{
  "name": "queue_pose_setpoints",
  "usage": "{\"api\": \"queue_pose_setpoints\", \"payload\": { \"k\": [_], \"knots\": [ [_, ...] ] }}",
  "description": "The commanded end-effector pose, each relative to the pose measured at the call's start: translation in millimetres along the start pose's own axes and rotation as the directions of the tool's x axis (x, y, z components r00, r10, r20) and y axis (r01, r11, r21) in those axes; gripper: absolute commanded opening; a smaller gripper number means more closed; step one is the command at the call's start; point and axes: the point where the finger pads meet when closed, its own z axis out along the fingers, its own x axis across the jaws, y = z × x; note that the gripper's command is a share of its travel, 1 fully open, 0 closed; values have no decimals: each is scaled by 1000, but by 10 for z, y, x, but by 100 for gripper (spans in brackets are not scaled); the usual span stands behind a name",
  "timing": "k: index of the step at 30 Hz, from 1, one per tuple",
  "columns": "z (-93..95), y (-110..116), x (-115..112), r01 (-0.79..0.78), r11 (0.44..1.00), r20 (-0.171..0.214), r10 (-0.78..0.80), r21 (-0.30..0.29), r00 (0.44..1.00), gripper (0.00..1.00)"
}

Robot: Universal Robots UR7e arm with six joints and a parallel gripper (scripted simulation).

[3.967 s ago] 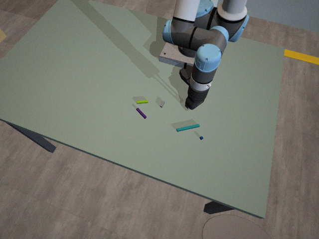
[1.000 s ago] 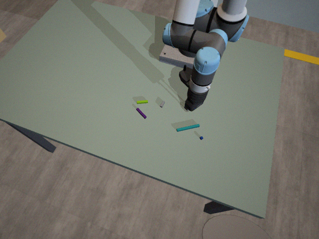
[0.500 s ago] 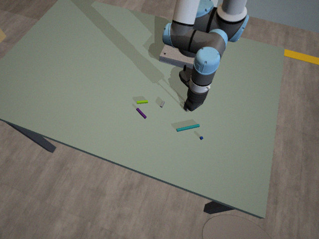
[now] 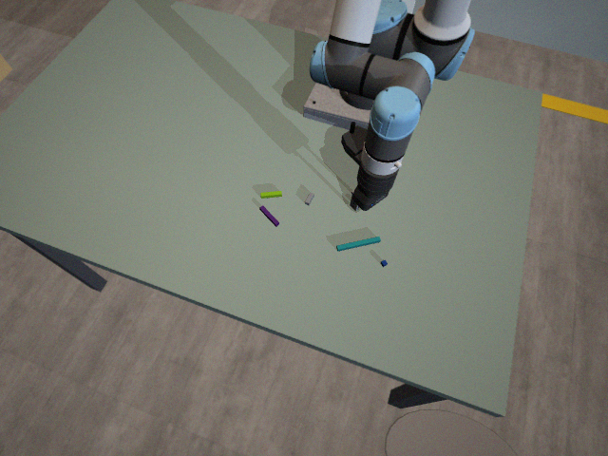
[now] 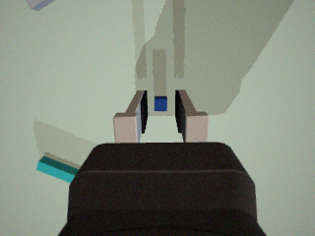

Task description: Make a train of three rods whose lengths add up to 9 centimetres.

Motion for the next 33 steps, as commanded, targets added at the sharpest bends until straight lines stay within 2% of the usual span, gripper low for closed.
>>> {"api": "queue_pose_setpoints", "payload": {
  "k": [1,7,9,15,22,23,33],
  "knots": [
    [-222,14,-26,-1,1000,6,1,-3,1000,54],
    [-535,15,-21,0,1000,6,0,-3,1000,54],
    [-535,15,-21,0,1000,6,0,-3,1000,54],
    [-788,15,-20,0,1000,6,0,-3,1000,54],
    [-863,12,-22,0,1000,6,0,-3,1000,54],
    [-863,12,-22,-1,1000,6,1,-3,1000,100],
    [-849,6,-11,0,1000,2,0,-1,1000,100]
  ]
}}
